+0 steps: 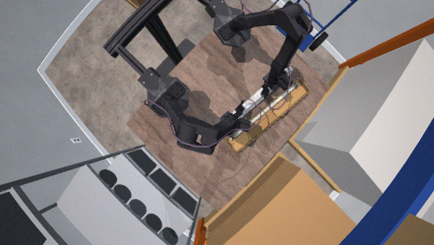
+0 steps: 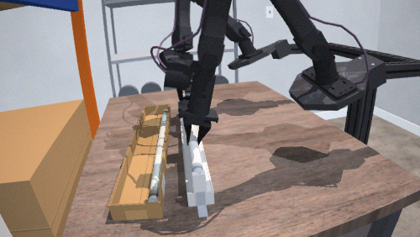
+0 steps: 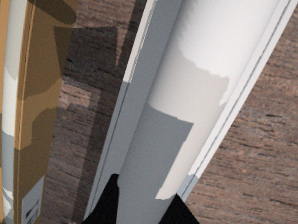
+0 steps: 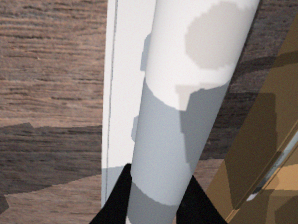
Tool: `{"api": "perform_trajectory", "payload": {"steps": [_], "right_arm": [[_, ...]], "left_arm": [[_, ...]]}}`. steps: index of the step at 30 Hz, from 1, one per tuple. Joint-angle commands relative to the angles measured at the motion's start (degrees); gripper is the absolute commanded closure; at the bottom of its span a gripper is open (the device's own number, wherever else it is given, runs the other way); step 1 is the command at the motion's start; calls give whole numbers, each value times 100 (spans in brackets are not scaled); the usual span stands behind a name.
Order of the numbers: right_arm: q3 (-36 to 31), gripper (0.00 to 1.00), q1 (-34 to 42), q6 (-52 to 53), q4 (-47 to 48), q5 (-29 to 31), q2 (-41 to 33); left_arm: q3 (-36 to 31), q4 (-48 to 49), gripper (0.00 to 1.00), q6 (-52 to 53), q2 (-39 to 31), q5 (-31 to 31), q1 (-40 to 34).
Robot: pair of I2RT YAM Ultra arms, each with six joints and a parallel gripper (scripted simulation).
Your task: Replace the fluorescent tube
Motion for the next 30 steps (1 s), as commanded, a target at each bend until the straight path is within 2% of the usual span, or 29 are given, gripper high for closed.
{"api": "perform_trajectory", "payload": {"steps": [1, 3, 4, 8, 20, 21, 30], "right_arm": [[-144, 89, 171, -32, -189, -57, -242], [-154, 89, 172, -29, -216, -64, -243], [-164, 89, 172, -20, -215, -66, -243], [-119, 89, 176, -18, -214, -66, -255], [-120, 89, 176, -18, -214, -66, -255], [-120, 51, 176, -18, -214, -66, -255], [-120, 51, 182, -11, -225, -66, -262]], "left_arm": [[-164, -238, 89, 65, -215, -122, -89], [-175, -267, 89, 63, -216, -125, -88], [-186, -267, 51, 65, -217, -120, -88], [-74, -287, 51, 0, -2, -126, -47], [-71, -286, 51, -4, -46, -61, -48], [-71, -286, 51, -4, -46, -61, -48], [-71, -286, 51, -4, -46, -61, -48]]}}
